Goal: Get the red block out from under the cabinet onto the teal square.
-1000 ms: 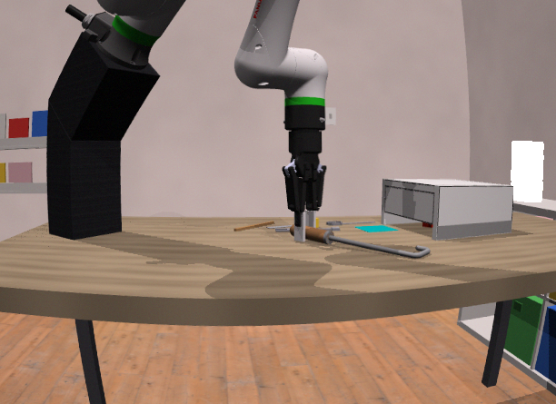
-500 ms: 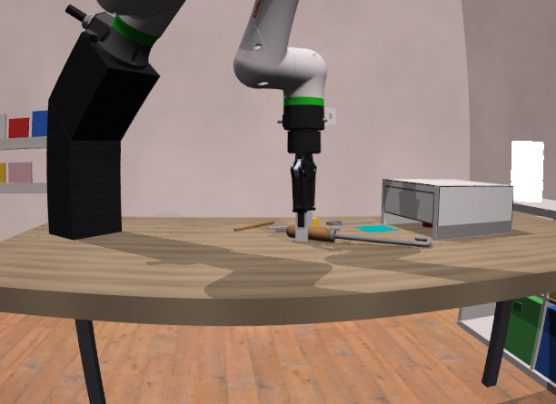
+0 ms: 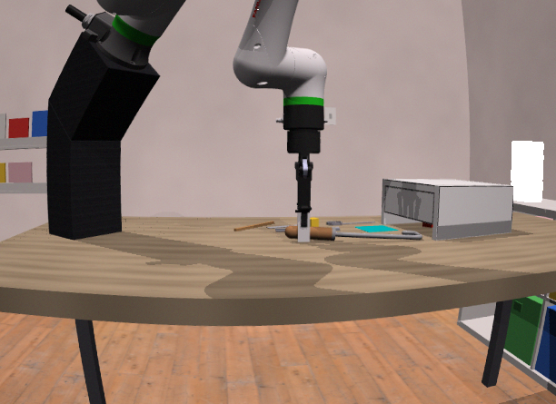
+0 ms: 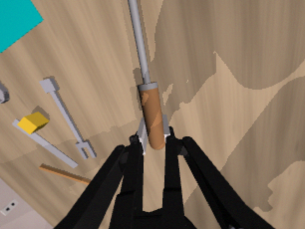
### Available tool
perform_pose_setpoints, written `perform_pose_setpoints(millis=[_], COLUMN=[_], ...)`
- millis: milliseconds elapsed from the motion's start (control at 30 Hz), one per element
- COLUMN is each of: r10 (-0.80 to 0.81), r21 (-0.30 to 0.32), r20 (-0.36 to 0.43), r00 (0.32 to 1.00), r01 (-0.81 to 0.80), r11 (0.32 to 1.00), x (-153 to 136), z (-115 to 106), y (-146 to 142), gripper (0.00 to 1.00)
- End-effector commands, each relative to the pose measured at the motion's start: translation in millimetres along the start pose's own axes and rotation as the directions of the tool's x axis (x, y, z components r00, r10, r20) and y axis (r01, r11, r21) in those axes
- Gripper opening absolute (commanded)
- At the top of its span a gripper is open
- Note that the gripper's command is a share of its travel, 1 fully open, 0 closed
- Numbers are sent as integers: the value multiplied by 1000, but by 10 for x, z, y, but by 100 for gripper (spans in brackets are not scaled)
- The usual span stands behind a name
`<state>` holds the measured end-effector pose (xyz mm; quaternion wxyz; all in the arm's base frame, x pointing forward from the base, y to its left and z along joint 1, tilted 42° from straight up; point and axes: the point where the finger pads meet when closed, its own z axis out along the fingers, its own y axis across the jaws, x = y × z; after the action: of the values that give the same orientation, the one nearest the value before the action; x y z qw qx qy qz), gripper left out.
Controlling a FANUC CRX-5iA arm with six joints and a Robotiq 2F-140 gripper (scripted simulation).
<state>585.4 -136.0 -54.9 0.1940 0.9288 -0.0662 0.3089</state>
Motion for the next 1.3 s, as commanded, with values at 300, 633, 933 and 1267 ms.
perform_pose_setpoints(millis=[300,633,933,1267], r10=[-179,-246,-272,-273], r21=[-3,-3,-2,-2], r20=[10,10,10,10], r00=[984,969,962,962], r01=[179,246,272,273], r11=[984,969,962,962], x=[-8,-12,-13,-14], z=[-1,-1,-1,-1], y=[7,10,11,11], gripper=[0,0,0,0])
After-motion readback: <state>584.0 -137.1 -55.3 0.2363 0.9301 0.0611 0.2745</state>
